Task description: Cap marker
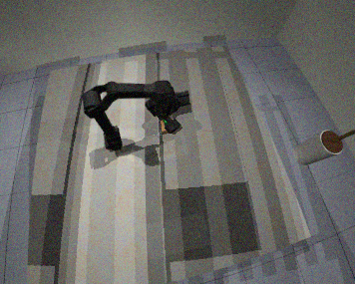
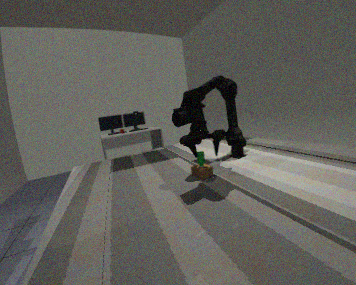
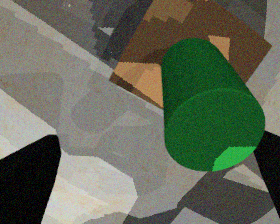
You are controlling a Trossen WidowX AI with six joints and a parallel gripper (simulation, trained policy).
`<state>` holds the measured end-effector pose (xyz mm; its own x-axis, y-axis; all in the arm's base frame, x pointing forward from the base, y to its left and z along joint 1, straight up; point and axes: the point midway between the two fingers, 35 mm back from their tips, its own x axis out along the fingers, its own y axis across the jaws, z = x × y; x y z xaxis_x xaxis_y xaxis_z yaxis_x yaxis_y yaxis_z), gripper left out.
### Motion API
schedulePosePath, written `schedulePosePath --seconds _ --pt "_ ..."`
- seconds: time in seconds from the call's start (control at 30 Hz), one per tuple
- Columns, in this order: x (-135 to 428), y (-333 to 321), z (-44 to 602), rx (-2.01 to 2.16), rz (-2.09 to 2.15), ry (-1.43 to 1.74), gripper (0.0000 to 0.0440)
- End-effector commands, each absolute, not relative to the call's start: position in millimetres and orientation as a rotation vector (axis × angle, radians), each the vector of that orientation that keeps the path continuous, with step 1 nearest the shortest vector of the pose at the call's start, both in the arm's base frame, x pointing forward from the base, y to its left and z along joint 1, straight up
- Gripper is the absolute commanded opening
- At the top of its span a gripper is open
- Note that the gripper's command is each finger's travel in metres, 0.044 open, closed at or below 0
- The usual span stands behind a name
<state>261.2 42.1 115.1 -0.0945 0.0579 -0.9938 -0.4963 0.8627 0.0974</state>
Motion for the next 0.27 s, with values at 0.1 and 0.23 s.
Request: schedulePosePath --seconds 0.1,0.23 --pt "271.2 44.8 141.8 -0.346 0.477 1.515 0.0440" --pt "273.2 45.0 151.9 -0.352 0.482 1.480 0.0440"
